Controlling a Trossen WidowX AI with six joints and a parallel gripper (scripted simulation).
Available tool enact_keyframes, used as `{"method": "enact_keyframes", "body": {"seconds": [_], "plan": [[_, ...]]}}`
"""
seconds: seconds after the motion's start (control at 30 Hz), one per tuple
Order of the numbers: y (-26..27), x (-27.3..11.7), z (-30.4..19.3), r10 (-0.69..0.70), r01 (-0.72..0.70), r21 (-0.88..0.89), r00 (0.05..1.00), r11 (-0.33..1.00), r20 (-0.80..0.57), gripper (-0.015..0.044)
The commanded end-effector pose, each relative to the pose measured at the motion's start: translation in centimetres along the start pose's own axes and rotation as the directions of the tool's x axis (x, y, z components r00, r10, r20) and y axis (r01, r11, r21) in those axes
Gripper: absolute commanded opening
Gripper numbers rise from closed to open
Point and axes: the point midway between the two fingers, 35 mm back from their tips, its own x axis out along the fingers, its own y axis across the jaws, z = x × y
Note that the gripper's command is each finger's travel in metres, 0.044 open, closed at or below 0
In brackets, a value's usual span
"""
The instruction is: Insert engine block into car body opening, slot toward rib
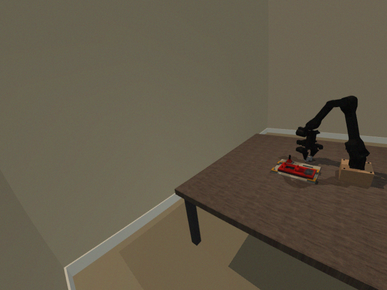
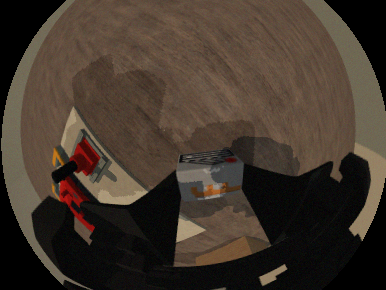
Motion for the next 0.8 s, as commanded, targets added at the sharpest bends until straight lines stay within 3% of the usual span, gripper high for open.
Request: {"method": "enact_keyframes", "body": {"seconds": [0.0,0.77], "plan": [[0.4,-1.1,0.6,0.016,-0.016,0.013,1.000,1.000,0.024,0.0000],[-0.3,-7.5,0.8,0.002,-0.002,0.000,1.000,1.000,0.009,0.0000]]}}
